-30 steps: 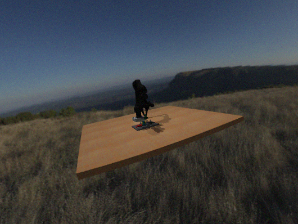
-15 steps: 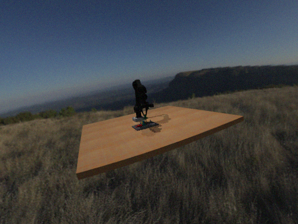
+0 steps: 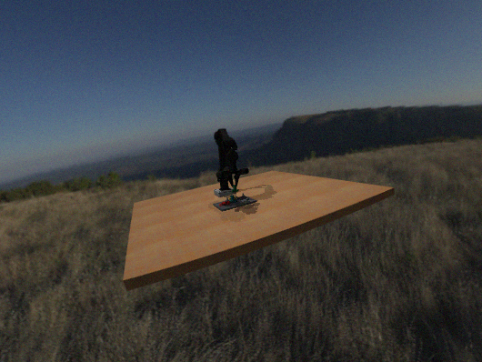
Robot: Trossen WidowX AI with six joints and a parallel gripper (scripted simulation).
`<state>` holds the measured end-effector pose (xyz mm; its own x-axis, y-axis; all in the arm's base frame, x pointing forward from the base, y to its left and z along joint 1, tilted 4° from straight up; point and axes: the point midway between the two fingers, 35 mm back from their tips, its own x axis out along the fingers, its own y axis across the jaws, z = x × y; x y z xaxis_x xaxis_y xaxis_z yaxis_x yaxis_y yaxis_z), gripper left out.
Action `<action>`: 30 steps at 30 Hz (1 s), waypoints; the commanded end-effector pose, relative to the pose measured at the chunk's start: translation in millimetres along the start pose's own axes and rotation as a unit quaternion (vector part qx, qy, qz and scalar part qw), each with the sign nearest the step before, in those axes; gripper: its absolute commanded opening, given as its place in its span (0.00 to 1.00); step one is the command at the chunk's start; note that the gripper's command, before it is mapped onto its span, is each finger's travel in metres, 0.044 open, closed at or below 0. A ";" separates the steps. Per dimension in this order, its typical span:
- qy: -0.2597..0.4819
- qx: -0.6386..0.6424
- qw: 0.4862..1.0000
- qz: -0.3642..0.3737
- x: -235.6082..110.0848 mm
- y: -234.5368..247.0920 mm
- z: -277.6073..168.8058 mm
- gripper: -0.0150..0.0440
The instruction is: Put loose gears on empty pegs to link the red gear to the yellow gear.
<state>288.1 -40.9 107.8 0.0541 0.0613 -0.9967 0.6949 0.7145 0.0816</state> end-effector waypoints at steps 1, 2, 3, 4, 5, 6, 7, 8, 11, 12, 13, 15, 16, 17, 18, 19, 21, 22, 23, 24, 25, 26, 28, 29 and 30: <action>0.002 0.067 0.998 0.002 -0.6 0.6 -0.6 0.25; 0.002 0.082 0.997 0.002 -0.6 0.7 -0.6 0.25; 0.002 0.096 0.995 0.002 -0.7 0.7 -0.6 0.25; 0.002 0.111 0.994 0.002 -0.7 0.7 -0.6 0.25; 0.002 0.126 0.992 0.002 -0.8 0.7 -0.6 0.25; 0.002 0.140 0.990 0.002 -0.8 0.7 -0.6 0.25; 0.002 0.155 0.988 0.002 -0.9 0.8 -0.6 0.25; 0.002 0.169 0.986 0.001 -0.9 0.8 -0.6 0.25; 0.002 0.191 0.982 0.001 -1.0 0.8 -0.6 0.25; 0.002 0.191 0.982 0.001 -1.0 0.8 -0.6 0.25; 0.002 0.191 0.982 0.001 -1.0 0.8 -0.6 0.25; 0.002 0.191 0.982 0.001 -0.8 0.9 -0.5 0.25; 0.002 0.189 0.982 0.001 -0.5 0.9 -0.5 0.25; 0.002 0.187 0.982 0.001 -0.2 1.0 -0.5 0.25; 0.002 0.182 0.983 0.001 0.4 1.0 -0.5 0.25; 0.002 0.175 0.985 0.002 1.2 1.1 -0.6 0.25; 0.002 0.159 0.987 0.002 3.1 1.1 -0.7 0.25; 0.002 0.148 0.989 0.002 4.3 1.1 -0.8 0.25; 0.002 0.137 0.991 0.002 5.7 1.1 -0.9 0.25; 0.002 0.125 0.992 0.002 7.2 1.0 -1.0 0.25; 0.002 0.115 0.993 0.002 8.8 0.9 -1.1 0.25; 0.002 0.105 0.994 0.002 10.3 0.8 -1.1 0.25; 0.002 0.090 0.996 0.002 13.4 0.6 -1.1 0.25; 0.002 0.085 0.996 0.002 15.0 0.5 -1.1 0.25; 0.002 0.082 0.997 0.002 16.5 0.4 -1.0 0.25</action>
<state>289.8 -39.9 98.3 0.0598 0.0610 -0.9963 0.8300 0.5515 0.0836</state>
